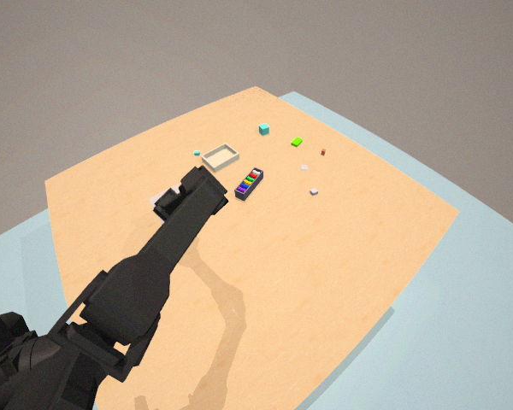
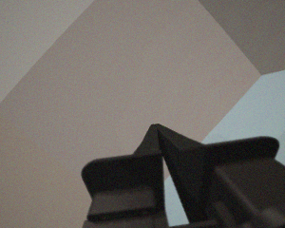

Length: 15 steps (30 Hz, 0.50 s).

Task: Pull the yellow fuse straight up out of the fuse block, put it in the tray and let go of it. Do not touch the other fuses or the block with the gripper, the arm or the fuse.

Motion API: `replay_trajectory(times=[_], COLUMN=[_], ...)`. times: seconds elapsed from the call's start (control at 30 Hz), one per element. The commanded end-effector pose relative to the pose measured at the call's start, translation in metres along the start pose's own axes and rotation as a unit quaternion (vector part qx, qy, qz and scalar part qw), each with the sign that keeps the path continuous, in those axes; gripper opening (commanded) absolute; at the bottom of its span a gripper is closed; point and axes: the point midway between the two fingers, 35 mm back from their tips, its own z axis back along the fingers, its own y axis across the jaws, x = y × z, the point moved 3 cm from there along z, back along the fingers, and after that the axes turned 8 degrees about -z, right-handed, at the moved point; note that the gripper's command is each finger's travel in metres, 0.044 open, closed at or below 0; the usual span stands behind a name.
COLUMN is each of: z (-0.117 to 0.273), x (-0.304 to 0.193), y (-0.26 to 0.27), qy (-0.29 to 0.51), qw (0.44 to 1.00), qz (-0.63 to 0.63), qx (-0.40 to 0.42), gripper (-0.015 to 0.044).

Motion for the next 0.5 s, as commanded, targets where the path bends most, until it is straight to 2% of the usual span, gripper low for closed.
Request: replay_trajectory(times=[0.0, 0.07, 0.13, 0.3, 0.47], z=[0.001, 0.005, 0.014, 0.026, 0.06], x=[-0.001, -0.007, -0.02, -0.071, -0.126], y=[0.0, -0.002, -0.005, -0.032, -0.057], qy=[0.002, 0.018, 0.048, 0.126, 0.23], qw=[1.0, 1.0, 0.999, 0.988, 0.956], qz=[-0.001, -0.009, -0.019, 0.081, 0.173], qx=[0.0, -0.004, -0.012, -0.042, -0.049], gripper=[0.0026, 0.0074, 0.0074, 0.0074, 0.0074])
